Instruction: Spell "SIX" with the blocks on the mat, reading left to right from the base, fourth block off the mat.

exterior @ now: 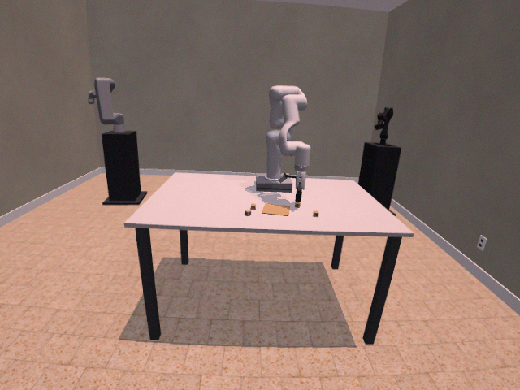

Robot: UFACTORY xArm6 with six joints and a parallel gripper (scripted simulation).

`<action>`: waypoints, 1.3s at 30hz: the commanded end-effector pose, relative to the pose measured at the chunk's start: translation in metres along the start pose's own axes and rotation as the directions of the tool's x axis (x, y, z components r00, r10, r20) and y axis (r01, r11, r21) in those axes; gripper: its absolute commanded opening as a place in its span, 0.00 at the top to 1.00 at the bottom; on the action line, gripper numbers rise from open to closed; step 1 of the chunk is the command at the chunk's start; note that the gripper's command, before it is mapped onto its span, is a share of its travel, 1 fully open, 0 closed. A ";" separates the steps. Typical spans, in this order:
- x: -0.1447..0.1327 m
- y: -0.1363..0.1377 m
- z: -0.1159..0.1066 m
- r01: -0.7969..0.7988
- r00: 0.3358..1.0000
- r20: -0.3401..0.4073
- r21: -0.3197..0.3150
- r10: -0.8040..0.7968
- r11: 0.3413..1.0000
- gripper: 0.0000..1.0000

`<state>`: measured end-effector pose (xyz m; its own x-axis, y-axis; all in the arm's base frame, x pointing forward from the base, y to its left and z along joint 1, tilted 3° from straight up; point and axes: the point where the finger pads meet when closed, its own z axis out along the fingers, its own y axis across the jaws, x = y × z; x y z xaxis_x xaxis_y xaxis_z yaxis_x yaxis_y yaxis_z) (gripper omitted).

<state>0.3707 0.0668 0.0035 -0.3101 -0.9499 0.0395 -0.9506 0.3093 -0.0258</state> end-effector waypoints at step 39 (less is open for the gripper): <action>-0.001 -0.001 0.009 0.000 1.000 0.002 0.003 0.000 1.000 0.37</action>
<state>0.3709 0.0666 -0.0066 -0.3101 -0.9499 0.0396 -0.9506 0.3093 -0.0258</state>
